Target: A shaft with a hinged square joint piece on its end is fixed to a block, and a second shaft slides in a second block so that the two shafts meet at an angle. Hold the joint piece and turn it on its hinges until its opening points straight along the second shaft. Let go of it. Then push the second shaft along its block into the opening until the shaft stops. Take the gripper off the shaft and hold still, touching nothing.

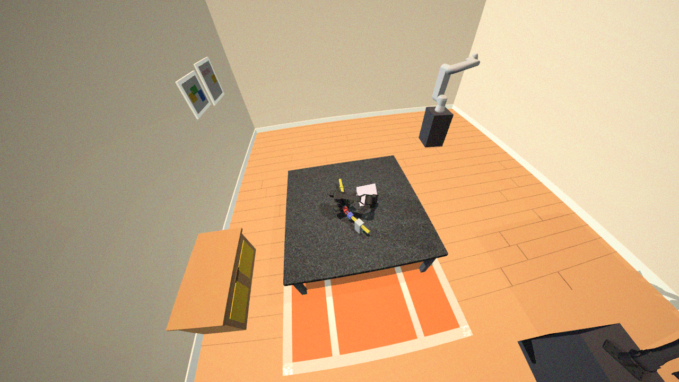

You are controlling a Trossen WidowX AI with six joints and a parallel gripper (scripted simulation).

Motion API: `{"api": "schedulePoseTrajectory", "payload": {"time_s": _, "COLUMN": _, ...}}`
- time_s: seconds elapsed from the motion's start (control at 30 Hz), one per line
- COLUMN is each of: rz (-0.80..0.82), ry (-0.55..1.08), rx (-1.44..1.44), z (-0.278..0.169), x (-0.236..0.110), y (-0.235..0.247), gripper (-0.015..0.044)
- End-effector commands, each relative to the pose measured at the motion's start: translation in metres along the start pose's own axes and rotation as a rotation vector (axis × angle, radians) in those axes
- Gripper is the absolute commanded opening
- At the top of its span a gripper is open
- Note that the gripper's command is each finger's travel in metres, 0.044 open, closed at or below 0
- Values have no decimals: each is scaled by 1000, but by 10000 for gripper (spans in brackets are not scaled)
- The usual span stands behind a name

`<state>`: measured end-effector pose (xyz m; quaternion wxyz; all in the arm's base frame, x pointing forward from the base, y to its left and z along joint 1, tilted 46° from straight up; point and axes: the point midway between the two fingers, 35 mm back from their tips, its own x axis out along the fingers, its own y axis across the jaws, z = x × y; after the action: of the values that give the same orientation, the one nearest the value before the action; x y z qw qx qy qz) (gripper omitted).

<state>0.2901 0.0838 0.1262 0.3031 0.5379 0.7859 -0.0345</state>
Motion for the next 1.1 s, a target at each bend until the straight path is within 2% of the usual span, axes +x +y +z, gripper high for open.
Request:
{"api": "schedulePoseTrajectory", "payload": {"time_s": 0.0, "rz": -1, "ry": 3, "rx": 3, "z": 0, "x": 1, "y": -1, "gripper": 0}}
{"api": "schedulePoseTrajectory", "payload": {"time_s": 0.37, "rz": 0, "ry": 0, "rx": 0, "z": 0, "x": 0, "y": 0, "gripper": 0}}
{"api": "schedulePoseTrajectory", "payload": {"time_s": 0.53, "rz": 0, "ry": 0, "rx": 0, "z": 0, "x": 0, "y": 0, "gripper": 131}}
{"api": "schedulePoseTrajectory", "payload": {"time_s": 0.63, "rz": 0, "ry": 0, "rx": 0, "z": 0, "x": 0, "y": 0, "gripper": 147}}
{"api": "schedulePoseTrajectory", "payload": {"time_s": 1.0, "rz": 0, "ry": 0, "rx": 0, "z": 0, "x": 0, "y": 0, "gripper": 436}}
{"api": "schedulePoseTrajectory", "payload": {"time_s": 1.07, "rz": 0, "ry": 0, "rx": 0, "z": 0, "x": 0, "y": 0, "gripper": 440}}
